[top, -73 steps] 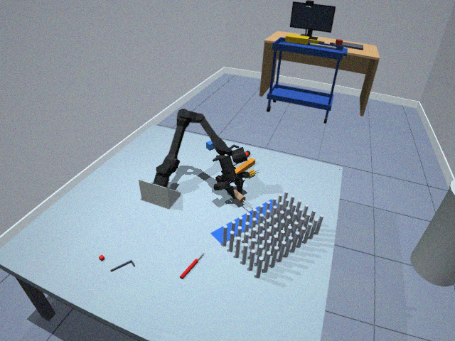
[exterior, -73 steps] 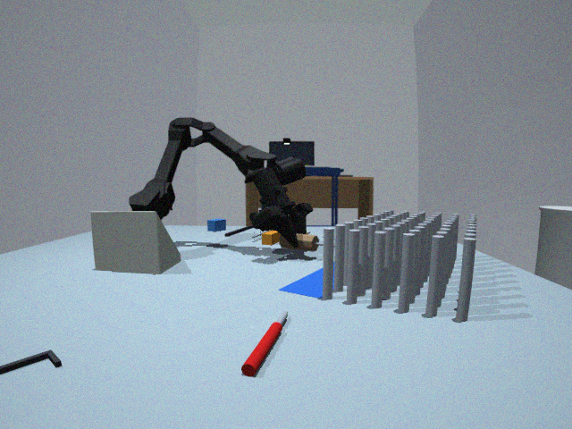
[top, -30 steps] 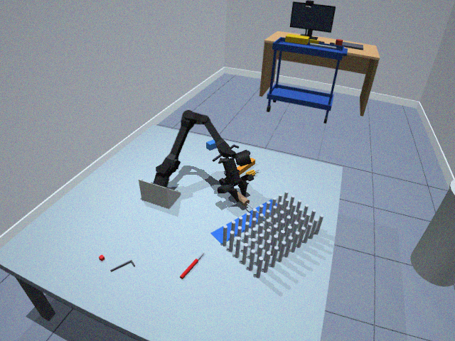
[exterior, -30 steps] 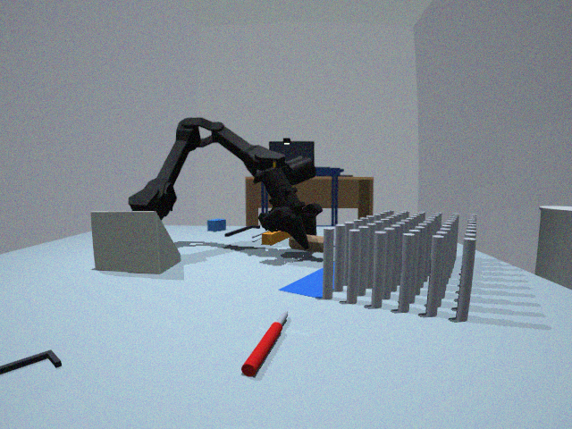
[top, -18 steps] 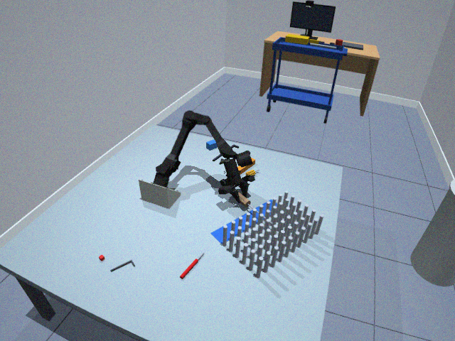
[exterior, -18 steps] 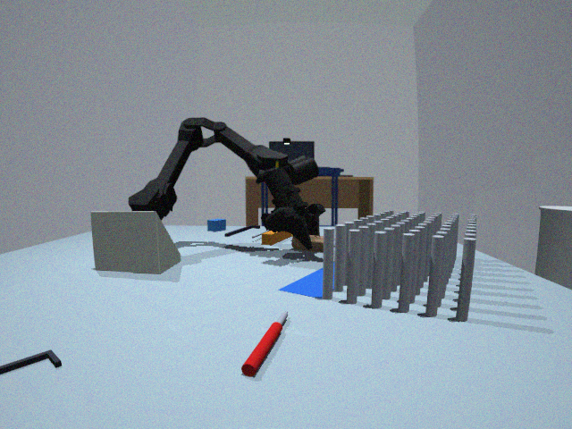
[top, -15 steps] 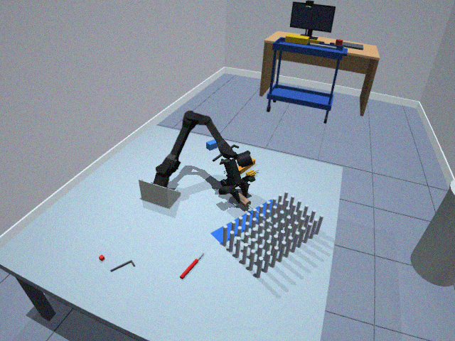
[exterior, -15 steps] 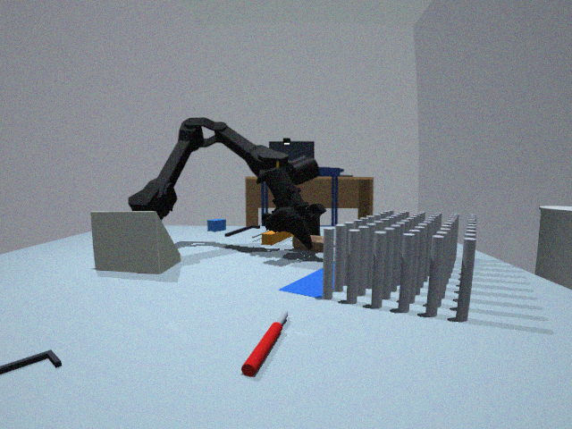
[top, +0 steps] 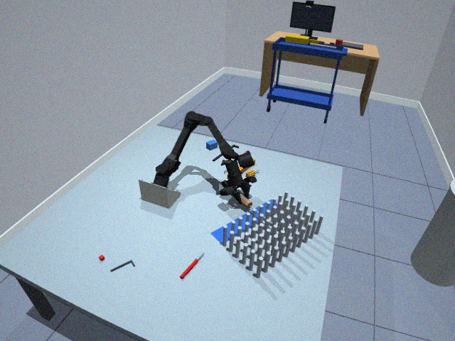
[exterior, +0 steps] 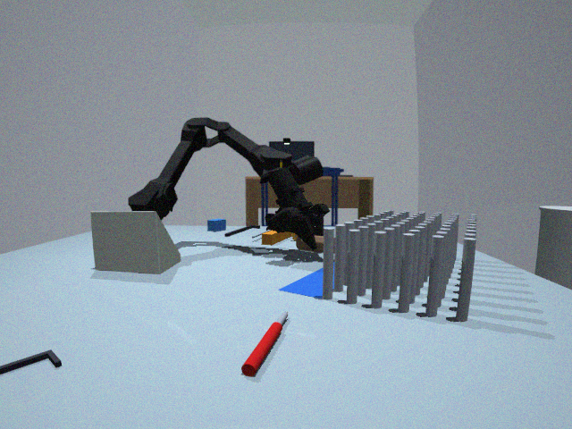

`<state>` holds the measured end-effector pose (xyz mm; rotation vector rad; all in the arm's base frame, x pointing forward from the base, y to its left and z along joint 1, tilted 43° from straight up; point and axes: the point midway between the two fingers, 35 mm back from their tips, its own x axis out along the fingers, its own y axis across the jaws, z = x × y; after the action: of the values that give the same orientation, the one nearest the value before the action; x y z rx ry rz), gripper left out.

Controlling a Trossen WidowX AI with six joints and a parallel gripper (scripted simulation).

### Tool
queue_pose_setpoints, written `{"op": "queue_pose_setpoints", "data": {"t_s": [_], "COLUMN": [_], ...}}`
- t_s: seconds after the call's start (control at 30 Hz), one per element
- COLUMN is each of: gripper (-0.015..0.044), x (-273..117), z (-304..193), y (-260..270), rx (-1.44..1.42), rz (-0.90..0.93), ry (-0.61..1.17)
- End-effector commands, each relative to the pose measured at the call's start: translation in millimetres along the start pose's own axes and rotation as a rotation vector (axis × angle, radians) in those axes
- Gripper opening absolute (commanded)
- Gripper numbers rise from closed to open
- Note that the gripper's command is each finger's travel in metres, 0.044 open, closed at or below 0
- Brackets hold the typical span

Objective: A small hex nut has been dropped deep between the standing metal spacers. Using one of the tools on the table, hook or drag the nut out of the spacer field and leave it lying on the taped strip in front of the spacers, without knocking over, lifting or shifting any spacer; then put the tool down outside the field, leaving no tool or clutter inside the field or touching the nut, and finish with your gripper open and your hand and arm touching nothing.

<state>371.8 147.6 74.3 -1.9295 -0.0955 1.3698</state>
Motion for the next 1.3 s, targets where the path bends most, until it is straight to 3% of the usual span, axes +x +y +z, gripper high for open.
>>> {"op": "queue_pose_setpoints", "data": {"t_s": [0.0, 1.27], "gripper": [0.0000, 0.0000], "x": [-0.1, 14.0], "z": [-5.1, -26.3], "y": [-2.5, -2.3], "rx": [-0.008, -0.008], "rz": [-0.009, -0.010], "ry": [0.007, 0.009]}}
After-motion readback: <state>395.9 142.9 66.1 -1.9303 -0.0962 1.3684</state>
